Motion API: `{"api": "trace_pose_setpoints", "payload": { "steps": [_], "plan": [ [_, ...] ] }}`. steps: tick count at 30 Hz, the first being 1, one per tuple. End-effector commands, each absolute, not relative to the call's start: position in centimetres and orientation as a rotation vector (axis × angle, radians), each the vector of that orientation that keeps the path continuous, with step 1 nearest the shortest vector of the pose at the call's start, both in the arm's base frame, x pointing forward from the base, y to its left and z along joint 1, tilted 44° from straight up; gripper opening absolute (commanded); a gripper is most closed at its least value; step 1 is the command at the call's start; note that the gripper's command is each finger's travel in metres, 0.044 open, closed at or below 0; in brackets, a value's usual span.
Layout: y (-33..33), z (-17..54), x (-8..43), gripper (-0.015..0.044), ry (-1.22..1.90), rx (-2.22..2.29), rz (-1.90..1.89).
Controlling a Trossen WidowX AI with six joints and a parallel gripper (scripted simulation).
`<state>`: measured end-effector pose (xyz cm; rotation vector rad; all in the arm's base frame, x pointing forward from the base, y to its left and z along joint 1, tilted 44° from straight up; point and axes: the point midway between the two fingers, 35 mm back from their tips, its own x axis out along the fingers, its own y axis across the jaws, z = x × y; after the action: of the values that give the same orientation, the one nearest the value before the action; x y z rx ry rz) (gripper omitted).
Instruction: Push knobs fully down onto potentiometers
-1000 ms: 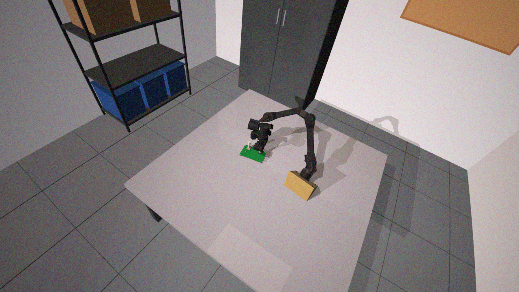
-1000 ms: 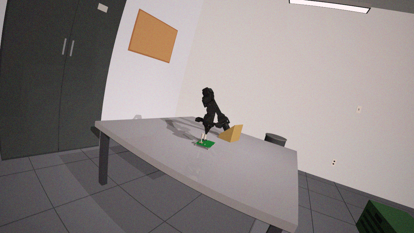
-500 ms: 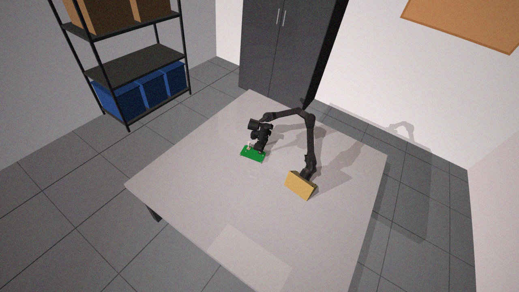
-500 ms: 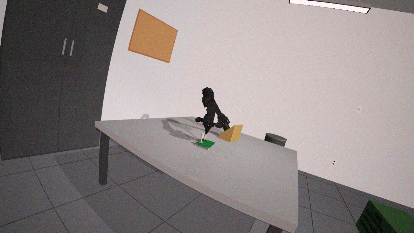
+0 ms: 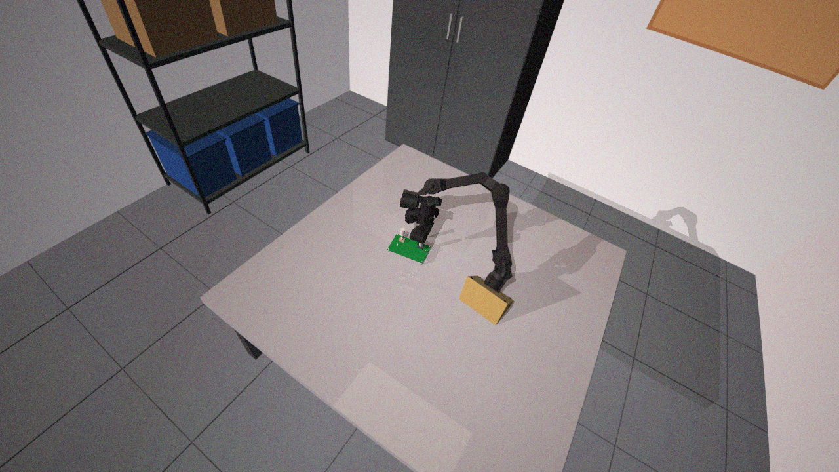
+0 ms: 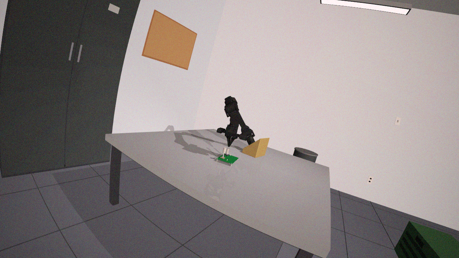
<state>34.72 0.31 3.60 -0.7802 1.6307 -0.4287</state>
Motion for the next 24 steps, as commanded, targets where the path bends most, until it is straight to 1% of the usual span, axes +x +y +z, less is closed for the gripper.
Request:
{"api": "trace_pose_setpoints", "payload": {
  "steps": [1, 7, 9, 15, 19, 24],
  "plan": [
    [0.2, 3.6, 34.7, 0.0053, 1.632, -0.78, -0.429],
    [0.2, 3.6, 34.7, 0.021, 1.632, -0.78, -0.429],
    [0.6, 3.7, 35.3, 0.0157, 1.622, -0.782, -0.427],
    [3.5, 5.0, 40.3, 0.0, 1.536, -0.802, -0.405],
    [5.2, 5.7, 42.7, 0.0, 1.488, -0.812, -0.393],
    [4.9, 5.3, 42.8, 0.0, 1.485, -0.812, -0.393]
  ]
}}
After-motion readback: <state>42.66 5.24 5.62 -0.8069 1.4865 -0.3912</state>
